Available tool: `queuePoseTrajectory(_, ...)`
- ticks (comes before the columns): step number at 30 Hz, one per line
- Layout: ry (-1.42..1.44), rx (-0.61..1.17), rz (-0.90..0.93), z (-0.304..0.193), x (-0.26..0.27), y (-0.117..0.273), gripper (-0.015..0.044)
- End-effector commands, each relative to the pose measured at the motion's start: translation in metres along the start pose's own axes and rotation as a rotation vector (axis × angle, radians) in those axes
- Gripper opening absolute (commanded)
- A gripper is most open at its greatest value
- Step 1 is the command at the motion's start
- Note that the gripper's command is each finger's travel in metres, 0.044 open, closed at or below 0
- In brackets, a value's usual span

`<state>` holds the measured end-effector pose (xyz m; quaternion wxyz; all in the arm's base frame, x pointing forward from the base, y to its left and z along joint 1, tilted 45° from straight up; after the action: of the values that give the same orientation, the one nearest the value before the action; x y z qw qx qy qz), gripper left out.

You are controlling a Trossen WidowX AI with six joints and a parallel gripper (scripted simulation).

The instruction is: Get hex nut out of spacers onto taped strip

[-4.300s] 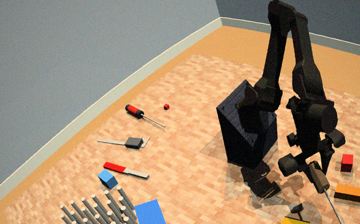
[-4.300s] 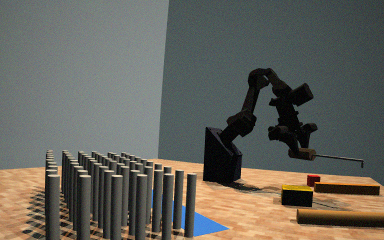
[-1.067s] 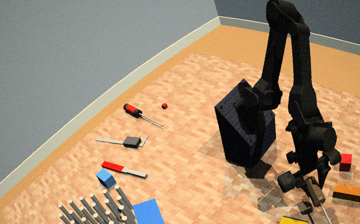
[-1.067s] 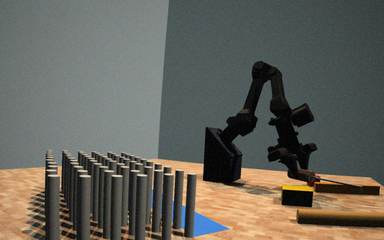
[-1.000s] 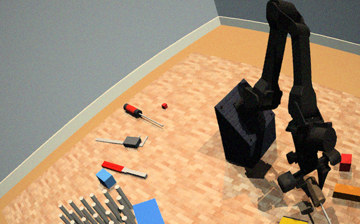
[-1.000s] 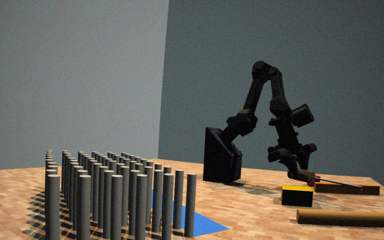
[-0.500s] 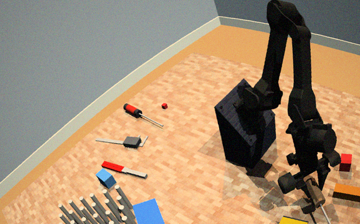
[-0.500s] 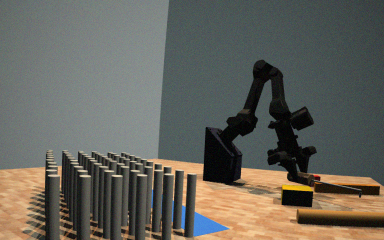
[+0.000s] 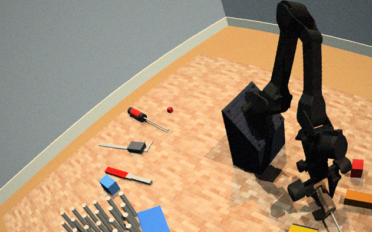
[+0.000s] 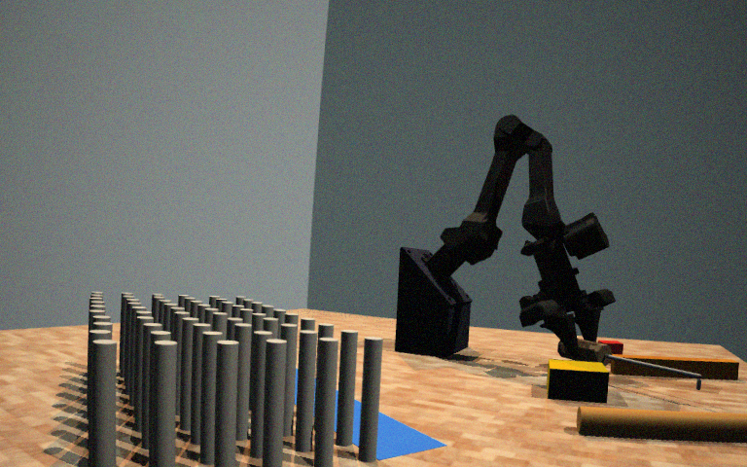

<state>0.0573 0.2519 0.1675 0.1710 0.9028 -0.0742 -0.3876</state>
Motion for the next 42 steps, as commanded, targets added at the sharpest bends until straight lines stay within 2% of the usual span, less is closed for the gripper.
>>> queuePoseTrajectory(1,-0.006,0.005,0.005,0.002,0.001,-0.002,0.0)
queuePoseTrajectory(32,-0.012,0.012,-0.004,0.018,0.001,-0.014,0.0)
queuePoseTrajectory(42,-0.006,0.007,-0.009,0.017,0.0,-0.013,0.0263)
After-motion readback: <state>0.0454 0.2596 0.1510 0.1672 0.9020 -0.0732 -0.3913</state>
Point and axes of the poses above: the point midway between the two fingers, 35 mm back from their tips, its own y axis back along the fingers, its own x axis across the jaws, z = x × y, the point moved 5 cm from there along y, back along the fingers, and after that the axes turned 12 degrees about -y, right-handed, at the moved point
